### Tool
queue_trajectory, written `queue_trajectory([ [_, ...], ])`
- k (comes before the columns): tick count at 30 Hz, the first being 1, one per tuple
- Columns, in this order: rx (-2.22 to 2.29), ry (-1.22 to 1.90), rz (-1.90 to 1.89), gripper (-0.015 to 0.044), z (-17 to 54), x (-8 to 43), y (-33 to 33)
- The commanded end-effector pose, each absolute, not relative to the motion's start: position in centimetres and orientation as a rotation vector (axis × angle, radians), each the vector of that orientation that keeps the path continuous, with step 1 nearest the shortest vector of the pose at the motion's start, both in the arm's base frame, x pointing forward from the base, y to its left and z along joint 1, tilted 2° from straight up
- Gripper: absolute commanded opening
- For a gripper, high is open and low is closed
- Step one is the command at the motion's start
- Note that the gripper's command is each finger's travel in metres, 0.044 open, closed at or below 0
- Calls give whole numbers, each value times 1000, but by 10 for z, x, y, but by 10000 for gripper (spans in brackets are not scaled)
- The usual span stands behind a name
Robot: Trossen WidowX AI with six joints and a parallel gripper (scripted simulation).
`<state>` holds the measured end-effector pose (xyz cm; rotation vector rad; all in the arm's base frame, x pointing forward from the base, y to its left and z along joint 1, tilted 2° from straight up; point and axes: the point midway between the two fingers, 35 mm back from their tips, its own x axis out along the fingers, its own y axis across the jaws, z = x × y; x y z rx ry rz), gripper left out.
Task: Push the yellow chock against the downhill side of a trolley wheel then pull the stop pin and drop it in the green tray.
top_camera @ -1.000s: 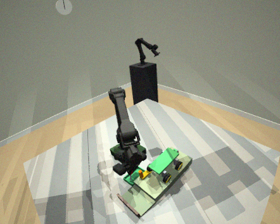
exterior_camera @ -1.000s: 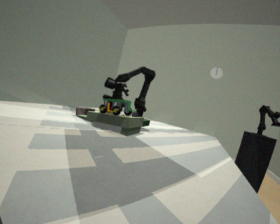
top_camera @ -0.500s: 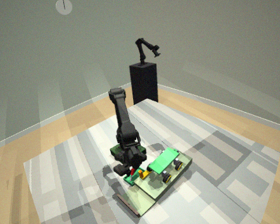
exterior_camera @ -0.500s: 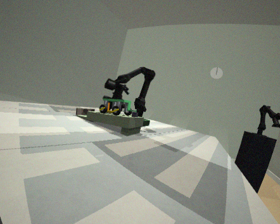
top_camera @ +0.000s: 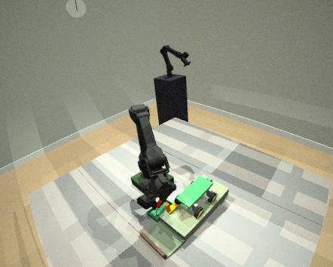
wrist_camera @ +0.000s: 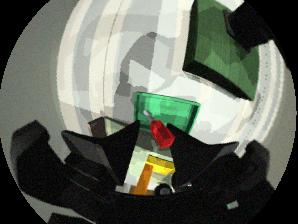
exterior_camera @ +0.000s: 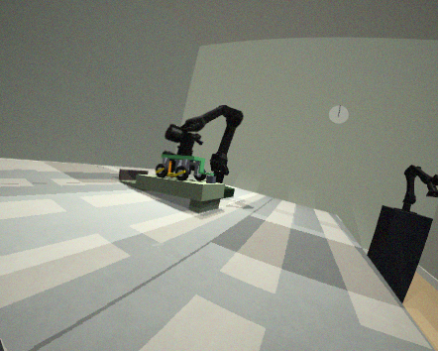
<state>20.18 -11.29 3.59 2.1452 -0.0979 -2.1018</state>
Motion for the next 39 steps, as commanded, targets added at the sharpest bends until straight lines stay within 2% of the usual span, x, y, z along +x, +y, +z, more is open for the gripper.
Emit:
queue_trajectory([
  [1, 2142, -106, -2104, 190, 35, 201, -111],
  [39, 2143, -104, -2105, 190, 22, 202, -89],
])
